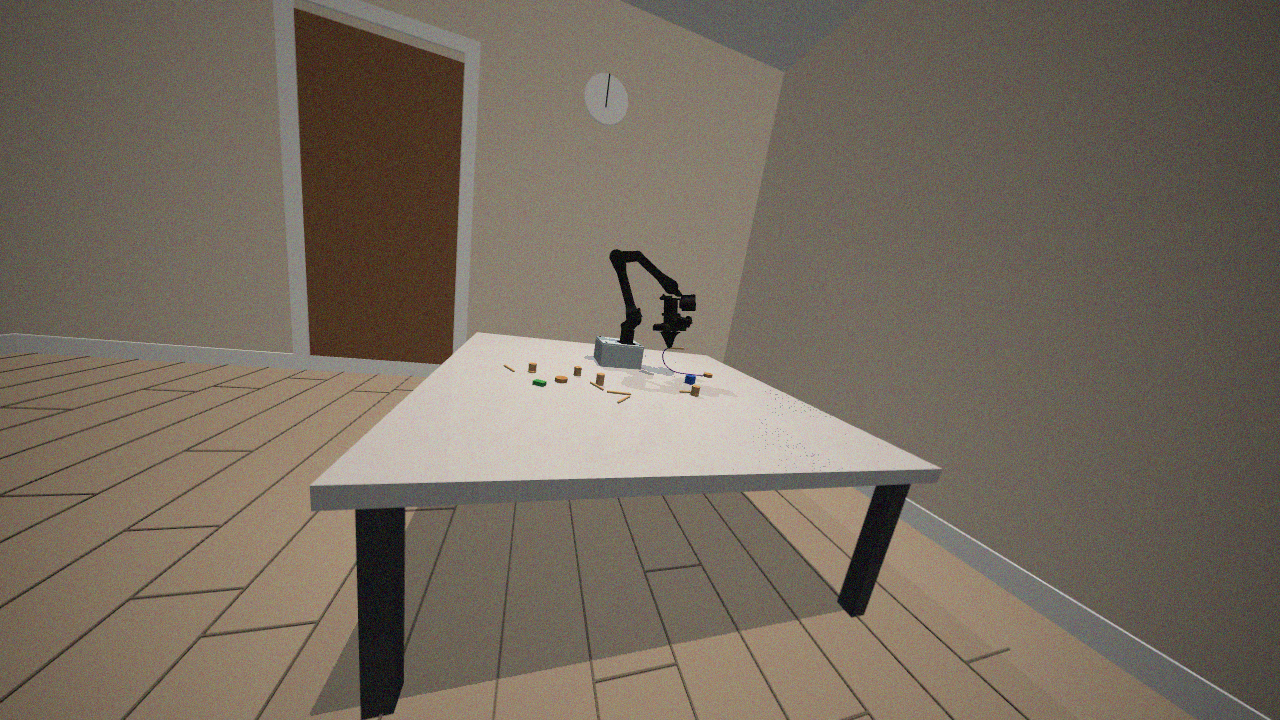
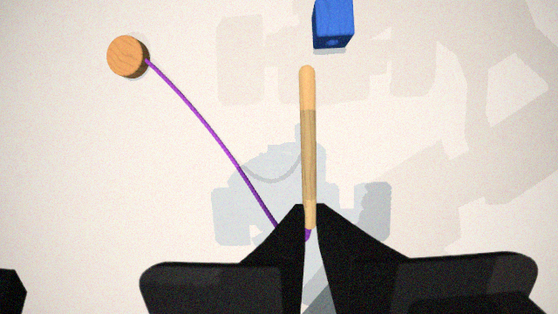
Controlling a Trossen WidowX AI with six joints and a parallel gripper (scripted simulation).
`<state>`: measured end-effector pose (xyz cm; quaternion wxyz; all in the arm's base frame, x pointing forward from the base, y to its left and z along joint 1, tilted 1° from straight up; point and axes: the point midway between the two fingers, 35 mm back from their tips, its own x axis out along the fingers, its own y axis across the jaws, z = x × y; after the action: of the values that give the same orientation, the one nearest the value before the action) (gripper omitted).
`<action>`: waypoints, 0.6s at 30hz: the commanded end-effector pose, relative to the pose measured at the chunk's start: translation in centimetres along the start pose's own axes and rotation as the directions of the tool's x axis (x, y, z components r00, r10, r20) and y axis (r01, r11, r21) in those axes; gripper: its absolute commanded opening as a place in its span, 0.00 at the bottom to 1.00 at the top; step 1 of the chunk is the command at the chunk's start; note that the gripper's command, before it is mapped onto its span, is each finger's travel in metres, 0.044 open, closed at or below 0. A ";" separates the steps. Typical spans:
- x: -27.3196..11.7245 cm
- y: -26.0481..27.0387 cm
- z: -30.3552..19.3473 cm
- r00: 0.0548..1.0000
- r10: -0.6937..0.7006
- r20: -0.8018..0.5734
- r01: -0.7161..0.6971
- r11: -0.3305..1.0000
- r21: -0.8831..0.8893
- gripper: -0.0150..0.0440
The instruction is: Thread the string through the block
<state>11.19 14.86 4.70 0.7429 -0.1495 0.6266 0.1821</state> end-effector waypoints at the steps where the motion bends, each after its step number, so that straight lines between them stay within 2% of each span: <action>1: 0.7 0.2 0.1 1.000 0.000 -0.028 0.000 1.000 -0.008 0.25; 18: 2.6 0.6 0.5 0.995 0.003 -0.096 -0.005 1.000 -0.019 0.25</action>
<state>11.73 15.68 2.81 0.7189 -0.1586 0.6521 0.1808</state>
